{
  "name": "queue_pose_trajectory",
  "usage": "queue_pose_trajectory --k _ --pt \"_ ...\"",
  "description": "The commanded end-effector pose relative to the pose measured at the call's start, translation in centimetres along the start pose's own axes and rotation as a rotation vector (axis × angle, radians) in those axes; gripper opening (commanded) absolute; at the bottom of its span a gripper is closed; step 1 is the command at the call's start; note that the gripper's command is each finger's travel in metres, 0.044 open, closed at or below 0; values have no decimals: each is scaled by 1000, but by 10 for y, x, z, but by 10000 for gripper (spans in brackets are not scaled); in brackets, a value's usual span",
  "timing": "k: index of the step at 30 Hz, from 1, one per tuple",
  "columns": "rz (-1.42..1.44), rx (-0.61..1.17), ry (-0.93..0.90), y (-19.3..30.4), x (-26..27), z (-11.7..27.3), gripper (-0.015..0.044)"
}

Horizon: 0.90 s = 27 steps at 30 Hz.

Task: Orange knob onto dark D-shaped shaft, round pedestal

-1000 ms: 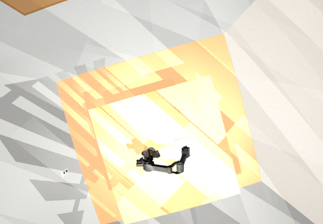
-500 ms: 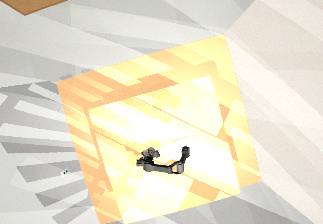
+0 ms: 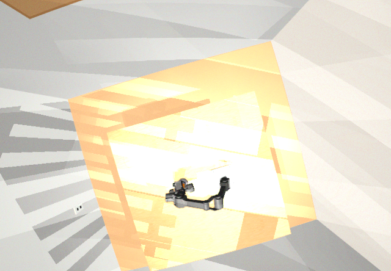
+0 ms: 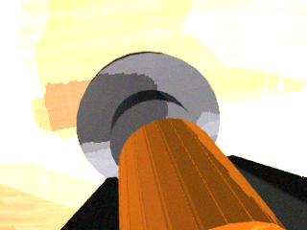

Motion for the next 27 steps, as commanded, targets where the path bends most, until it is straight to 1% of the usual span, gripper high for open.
queue_pose_trajectory --k 1,27 --pt "-72 -2 -1 0 0 0 0" --pt "-72 -2 -1 0 0 -5 0"
Point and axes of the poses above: the point midway between the two fingers, 35 mm back from their tips, its own z axis back along the fingers, its own x axis across the jaws, y = z × x, the point moved 1 cm from there along z, back along the fingers, and after that the axes turned 12 degrees about -z, right-handed, at the moved point
